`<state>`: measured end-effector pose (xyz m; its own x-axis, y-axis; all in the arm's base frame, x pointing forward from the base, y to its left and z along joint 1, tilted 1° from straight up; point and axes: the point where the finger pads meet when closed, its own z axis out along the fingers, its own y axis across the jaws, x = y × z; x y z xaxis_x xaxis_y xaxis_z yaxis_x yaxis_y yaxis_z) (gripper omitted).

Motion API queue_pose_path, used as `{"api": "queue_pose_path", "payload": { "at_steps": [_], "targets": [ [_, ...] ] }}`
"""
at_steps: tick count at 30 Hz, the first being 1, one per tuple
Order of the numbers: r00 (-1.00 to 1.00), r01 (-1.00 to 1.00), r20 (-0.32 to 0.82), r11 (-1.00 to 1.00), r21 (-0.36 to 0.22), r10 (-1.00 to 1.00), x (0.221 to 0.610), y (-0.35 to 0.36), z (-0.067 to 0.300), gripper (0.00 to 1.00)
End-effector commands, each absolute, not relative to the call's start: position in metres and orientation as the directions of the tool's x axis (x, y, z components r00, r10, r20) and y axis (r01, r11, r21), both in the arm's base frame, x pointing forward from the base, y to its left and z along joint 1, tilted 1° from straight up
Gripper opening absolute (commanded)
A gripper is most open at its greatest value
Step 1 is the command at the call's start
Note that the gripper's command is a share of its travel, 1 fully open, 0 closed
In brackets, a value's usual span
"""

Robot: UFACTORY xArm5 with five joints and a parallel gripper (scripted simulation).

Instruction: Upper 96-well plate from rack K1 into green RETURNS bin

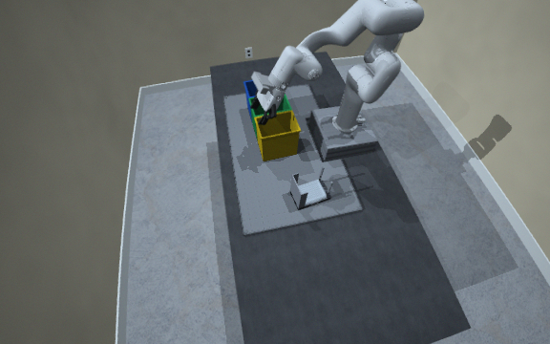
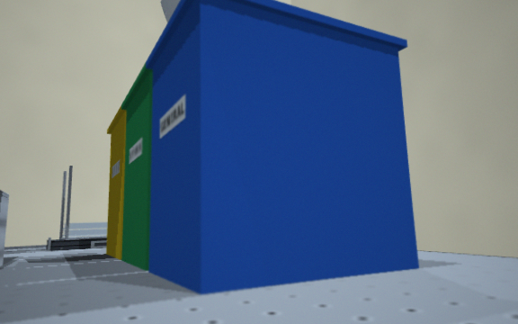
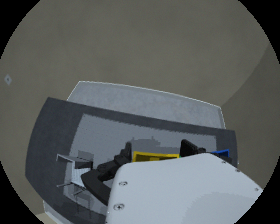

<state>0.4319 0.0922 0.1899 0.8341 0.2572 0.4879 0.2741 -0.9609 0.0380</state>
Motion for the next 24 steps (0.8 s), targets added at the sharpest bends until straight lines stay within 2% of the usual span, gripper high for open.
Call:
{"api": "queue_pose_path", "payload": {
  "at_steps": [1, 4, 17, 21, 24],
  "targets": [
    [0.890, 0.229, 0.399, -0.973, 0.025, 0.220, 0.436, 0.076, 0.196, 1.00],
    [0.900, 0.219, 0.381, -0.976, 0.023, 0.211, 0.436, 0.072, 0.198, 1.00],
    [0.985, 0.084, 0.149, -0.996, 0.003, 0.084, 0.422, 0.027, 0.225, 1.00],
    [0.985, 0.084, 0.149, -0.996, 0.003, 0.084, 0.421, 0.026, 0.226, 1.00],
    [0.993, 0.056, 0.101, -0.998, 0.002, 0.056, 0.415, 0.017, 0.234, 1.00]
  ]
}}
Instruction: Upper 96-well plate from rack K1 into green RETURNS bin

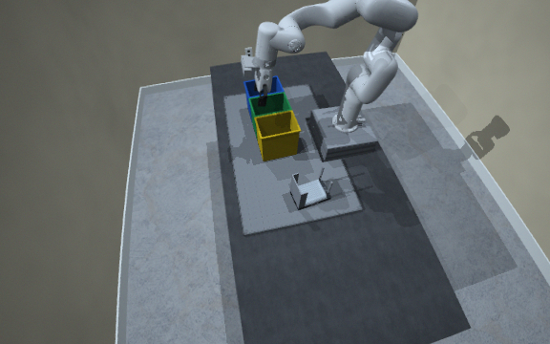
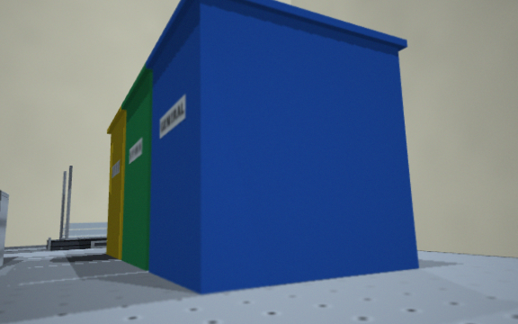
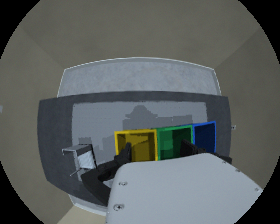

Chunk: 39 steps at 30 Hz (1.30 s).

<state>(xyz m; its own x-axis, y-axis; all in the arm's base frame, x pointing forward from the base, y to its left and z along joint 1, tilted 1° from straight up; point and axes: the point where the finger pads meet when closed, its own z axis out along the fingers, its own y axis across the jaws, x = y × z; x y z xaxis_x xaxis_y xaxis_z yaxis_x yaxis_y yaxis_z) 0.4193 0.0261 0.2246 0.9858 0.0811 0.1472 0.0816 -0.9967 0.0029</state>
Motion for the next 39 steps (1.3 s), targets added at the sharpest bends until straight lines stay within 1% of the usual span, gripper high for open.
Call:
{"api": "queue_pose_path", "payload": {
  "at_steps": [1, 2, 4, 11, 39],
  "targets": [
    [0.997, 0.040, 0.072, -0.999, 0.000, 0.039, 0.413, 0.014, 0.237, 1.00],
    [0.998, 0.028, 0.052, -1.000, 0.000, 0.028, 0.410, 0.011, 0.240, 1.00],
    [0.998, 0.028, 0.052, -1.000, 0.000, 0.028, 0.408, 0.008, 0.242, 1.00],
    [0.973, 0.228, -0.021, -0.974, -0.003, 0.228, 0.393, 0.040, 0.235, 1.00],
    [0.973, 0.228, -0.021, -0.974, 0.004, 0.228, 0.341, 0.145, 0.210, 1.00]
  ]
}}
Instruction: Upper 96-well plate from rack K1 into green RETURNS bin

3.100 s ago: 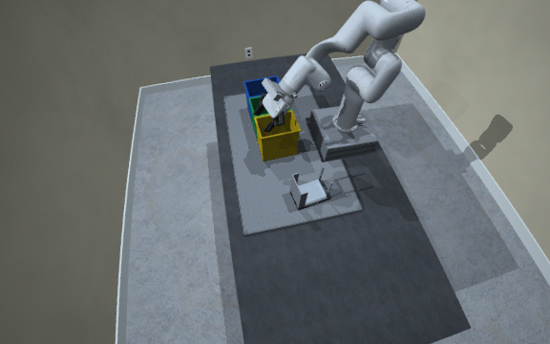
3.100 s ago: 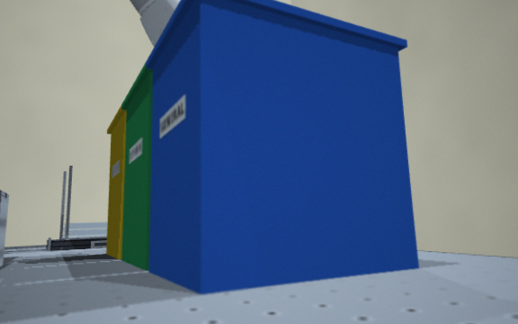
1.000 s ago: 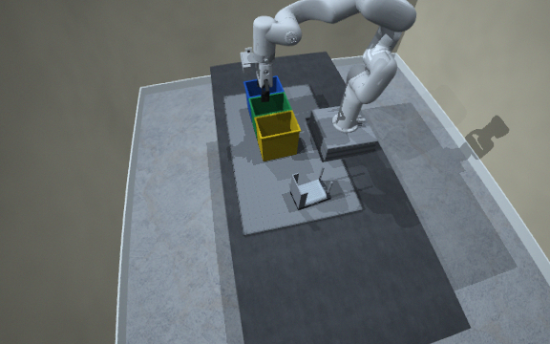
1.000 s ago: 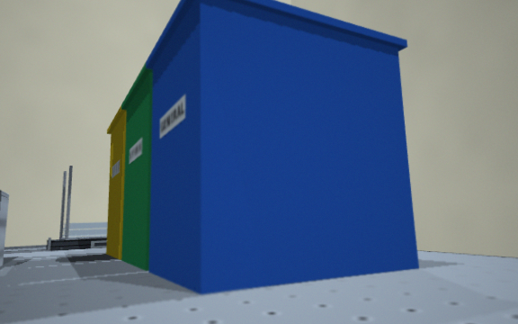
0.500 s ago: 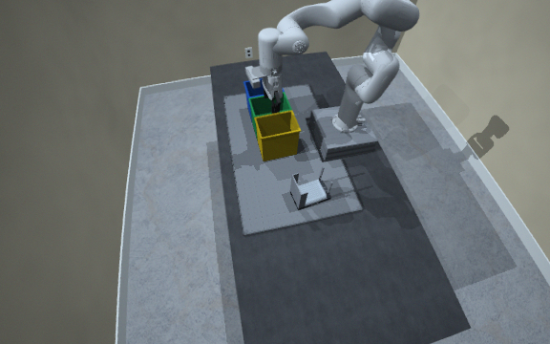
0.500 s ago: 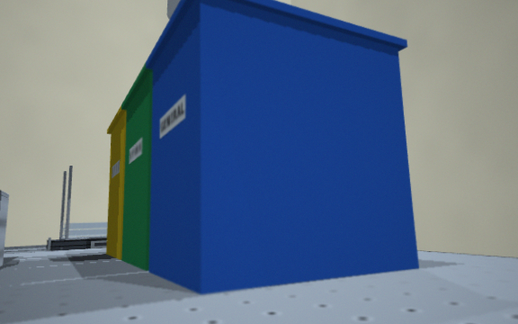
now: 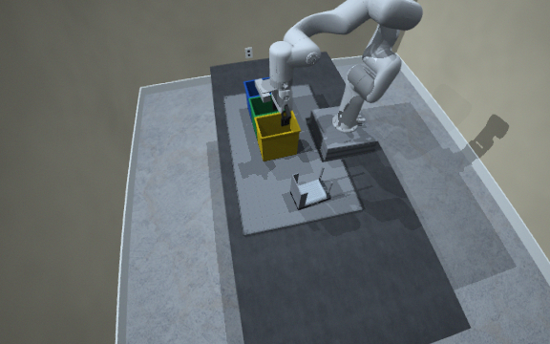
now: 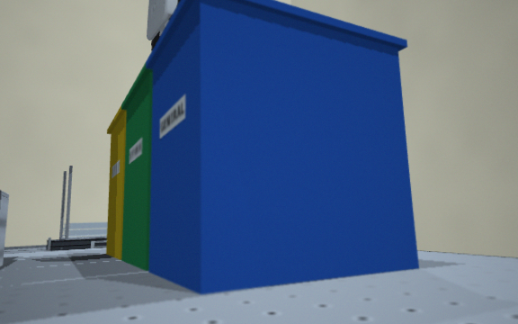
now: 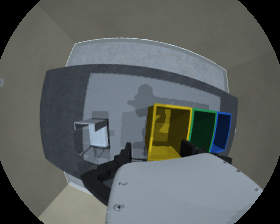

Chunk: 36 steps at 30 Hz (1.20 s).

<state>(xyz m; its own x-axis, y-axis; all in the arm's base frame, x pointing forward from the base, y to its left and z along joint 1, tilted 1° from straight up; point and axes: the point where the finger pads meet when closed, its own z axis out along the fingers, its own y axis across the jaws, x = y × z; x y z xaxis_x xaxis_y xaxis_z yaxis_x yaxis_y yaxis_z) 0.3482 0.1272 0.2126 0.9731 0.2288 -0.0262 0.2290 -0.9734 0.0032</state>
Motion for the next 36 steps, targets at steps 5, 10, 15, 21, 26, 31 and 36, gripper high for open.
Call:
{"api": "queue_pose_path", "payload": {
  "at_steps": [5, 10, 15, 21, 26, 31, 36],
  "targets": [
    [0.973, 0.228, -0.021, -0.974, 0.005, 0.228, 0.330, 0.166, 0.205, 1.00],
    [0.973, 0.228, -0.021, -0.974, 0.006, 0.228, 0.324, 0.180, 0.202, 1.00],
    [0.973, 0.228, -0.020, -0.974, 0.007, 0.228, 0.313, 0.201, 0.197, 1.00],
    [0.973, 0.228, -0.019, -0.974, 0.008, 0.228, 0.300, 0.228, 0.190, 1.00],
    [0.973, 0.228, -0.018, -0.974, 0.009, 0.228, 0.294, 0.241, 0.187, 1.00],
    [0.973, 0.228, -0.017, -0.974, 0.010, 0.228, 0.283, 0.263, 0.182, 1.00],
    [0.974, 0.228, -0.016, -0.974, 0.010, 0.228, 0.272, 0.285, 0.177, 1.00]
  ]
}}
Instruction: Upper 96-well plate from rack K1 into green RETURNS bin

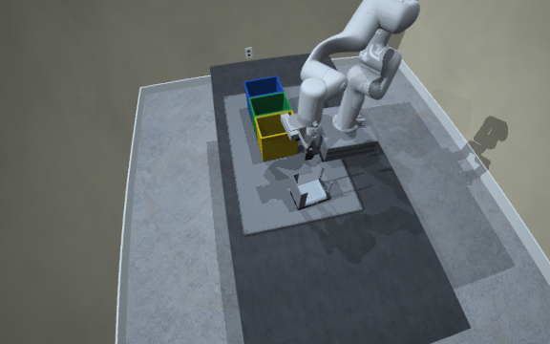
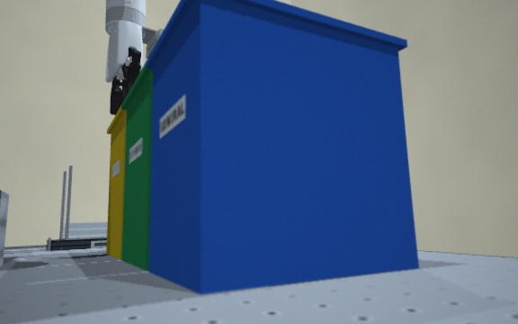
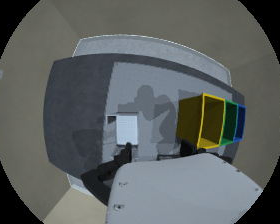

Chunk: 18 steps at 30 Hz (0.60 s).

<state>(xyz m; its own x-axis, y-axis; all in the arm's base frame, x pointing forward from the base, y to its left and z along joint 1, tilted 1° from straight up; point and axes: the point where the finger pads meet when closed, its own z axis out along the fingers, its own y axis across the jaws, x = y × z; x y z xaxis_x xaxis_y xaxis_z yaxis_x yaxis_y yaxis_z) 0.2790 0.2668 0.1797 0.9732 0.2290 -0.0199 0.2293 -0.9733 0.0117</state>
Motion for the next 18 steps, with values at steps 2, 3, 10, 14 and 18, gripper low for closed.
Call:
{"api": "queue_pose_path", "payload": {
  "at_steps": [2, 3, 10, 14, 18],
  "targets": [
    [0.974, 0.228, -0.016, -0.974, 0.011, 0.228, 0.268, 0.294, 0.175, 1.00],
    [0.974, 0.228, -0.015, -0.974, 0.011, 0.228, 0.266, 0.298, 0.174, 1.00],
    [0.974, 0.228, -0.014, -0.974, 0.011, 0.228, 0.255, 0.320, 0.169, 1.00],
    [0.974, 0.228, -0.013, -0.974, 0.011, 0.228, 0.247, 0.335, 0.165, 1.00],
    [0.974, 0.228, -0.013, -0.974, 0.011, 0.228, 0.247, 0.335, 0.165, 1.00]
  ]
}}
